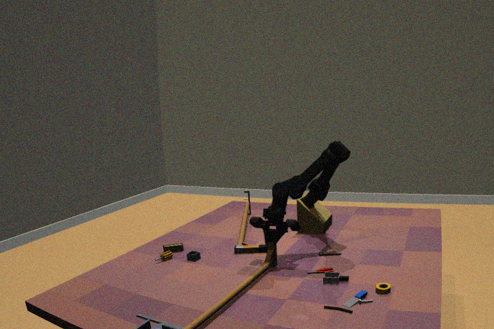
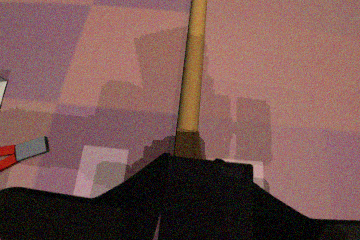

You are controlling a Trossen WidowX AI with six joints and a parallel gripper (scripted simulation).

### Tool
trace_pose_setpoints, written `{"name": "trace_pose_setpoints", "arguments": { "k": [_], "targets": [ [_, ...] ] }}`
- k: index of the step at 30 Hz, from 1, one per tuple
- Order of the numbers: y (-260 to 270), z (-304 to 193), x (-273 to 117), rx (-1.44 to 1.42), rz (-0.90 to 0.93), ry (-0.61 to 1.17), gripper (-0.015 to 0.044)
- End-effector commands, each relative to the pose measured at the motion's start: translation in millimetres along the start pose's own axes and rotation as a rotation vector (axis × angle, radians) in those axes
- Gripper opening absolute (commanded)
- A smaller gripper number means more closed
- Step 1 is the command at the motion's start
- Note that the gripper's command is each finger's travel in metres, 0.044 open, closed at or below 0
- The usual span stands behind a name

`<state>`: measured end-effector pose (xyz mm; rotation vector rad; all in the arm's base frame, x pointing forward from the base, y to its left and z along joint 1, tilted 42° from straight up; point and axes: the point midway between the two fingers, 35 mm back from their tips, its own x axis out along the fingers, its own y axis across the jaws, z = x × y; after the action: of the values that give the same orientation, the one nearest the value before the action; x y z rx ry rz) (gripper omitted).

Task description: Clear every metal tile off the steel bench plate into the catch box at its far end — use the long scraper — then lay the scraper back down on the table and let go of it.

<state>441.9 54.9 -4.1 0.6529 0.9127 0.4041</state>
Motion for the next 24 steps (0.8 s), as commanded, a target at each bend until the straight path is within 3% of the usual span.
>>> {"name": "trace_pose_setpoints", "arguments": {
  "k": [1,24],
  "targets": [
    [1.8,0.7,-9.3,-0.012,0.003,-0.020,0.0000],
    [2.9,-28.3,-29.8,-0.011,0.002,-0.022,0.0000]
  ]
}}
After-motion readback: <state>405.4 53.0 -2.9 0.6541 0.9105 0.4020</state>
